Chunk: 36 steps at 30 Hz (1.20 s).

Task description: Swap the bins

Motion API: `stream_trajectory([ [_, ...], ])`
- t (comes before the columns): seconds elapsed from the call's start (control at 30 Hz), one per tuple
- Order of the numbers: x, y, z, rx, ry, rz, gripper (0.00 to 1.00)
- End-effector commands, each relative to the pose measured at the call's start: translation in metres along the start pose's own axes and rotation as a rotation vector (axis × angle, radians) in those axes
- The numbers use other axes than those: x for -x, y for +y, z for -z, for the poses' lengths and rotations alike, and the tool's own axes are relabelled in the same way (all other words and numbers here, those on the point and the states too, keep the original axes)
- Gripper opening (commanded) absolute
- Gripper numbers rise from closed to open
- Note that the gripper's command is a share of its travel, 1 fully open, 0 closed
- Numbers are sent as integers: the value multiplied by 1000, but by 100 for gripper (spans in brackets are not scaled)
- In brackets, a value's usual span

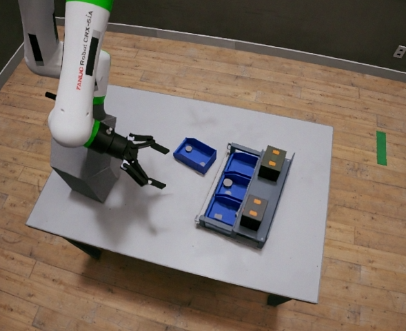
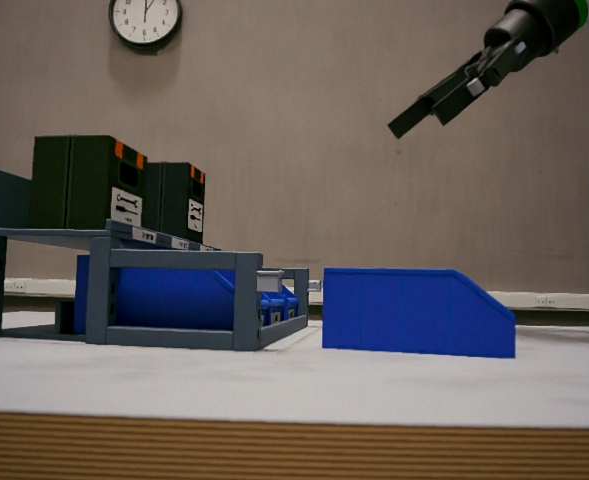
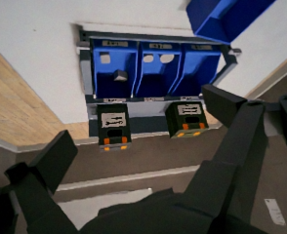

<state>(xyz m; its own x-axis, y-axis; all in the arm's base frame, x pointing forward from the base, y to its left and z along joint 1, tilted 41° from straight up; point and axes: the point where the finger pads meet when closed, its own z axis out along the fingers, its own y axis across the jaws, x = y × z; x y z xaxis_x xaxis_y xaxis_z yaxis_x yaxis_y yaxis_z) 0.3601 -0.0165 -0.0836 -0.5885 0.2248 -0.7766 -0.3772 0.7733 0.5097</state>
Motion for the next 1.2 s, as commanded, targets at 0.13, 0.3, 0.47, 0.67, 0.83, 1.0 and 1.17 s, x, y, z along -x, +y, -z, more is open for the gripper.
stream_trajectory([
  [0.13,-8,0,-12,16,84,-45,100],
  [0.3,-14,0,-26,19,170,-89,100],
  [0.47,-17,0,-41,9,255,-132,100],
  [0.67,-15,0,-55,-9,317,-163,100],
  [0.83,-10,2,-75,-41,380,-198,100],
  [1.0,1,7,-96,-78,424,-227,100],
  [1.17,12,14,-114,-108,445,-247,100],
])
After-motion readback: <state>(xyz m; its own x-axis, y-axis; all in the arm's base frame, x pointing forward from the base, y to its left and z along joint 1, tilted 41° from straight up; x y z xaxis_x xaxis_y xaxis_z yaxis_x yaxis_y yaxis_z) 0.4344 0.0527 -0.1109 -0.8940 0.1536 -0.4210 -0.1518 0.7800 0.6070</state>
